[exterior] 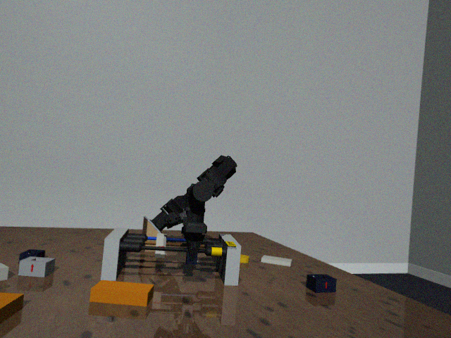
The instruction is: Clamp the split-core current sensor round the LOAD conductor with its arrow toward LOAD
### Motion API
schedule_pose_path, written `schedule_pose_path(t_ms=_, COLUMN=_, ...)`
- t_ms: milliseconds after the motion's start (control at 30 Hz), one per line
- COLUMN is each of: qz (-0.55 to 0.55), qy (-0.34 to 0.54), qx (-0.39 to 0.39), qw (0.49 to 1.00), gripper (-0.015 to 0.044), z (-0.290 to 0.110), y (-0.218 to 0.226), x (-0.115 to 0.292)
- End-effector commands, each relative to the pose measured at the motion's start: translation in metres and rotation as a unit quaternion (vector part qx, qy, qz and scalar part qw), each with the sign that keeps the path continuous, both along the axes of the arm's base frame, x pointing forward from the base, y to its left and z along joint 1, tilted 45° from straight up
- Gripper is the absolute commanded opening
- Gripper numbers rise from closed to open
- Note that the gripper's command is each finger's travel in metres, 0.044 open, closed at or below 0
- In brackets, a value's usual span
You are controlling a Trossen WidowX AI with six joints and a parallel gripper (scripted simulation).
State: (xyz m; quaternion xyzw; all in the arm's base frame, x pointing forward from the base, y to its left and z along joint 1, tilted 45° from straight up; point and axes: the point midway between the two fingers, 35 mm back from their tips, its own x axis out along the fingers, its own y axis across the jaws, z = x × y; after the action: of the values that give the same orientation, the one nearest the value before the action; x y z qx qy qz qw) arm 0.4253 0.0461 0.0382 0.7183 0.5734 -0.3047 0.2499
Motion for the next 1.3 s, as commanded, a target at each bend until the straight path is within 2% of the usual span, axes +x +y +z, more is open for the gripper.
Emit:
schedule_pose_path(t_ms=0, qz=0.0, qy=0.0, qx=0.0, qw=1.0, gripper=0.0215, z=0.0, y=-0.0001, x=0.0001)
schedule_pose_path(t_ms=67, qz=0.0, qy=0.0, qx=0.0, qw=1.0, gripper=0.0201, z=0.0, y=-0.0001, x=0.0001)
schedule_pose_path(t_ms=333, qz=-0.004, qy=-0.004, qx=0.0, qw=1.0, gripper=0.0, z=0.0003, y=-0.0001, x=0.0001)
schedule_pose_path(t_ms=633, qz=-0.003, qy=-0.003, qx=0.0, qw=1.0, gripper=0.0, z=0.0002, y=-0.0001, x=0.0)
schedule_pose_path(t_ms=1000, qz=0.055, qy=0.057, qx=0.013, qw=0.997, gripper=0.0, z=0.0001, y=0.0006, x=-0.0037)
schedule_pose_path(t_ms=1267, qz=0.056, qy=0.059, qx=0.013, qw=0.997, gripper=0.0, z=0.0, y=0.0008, x=-0.0038)
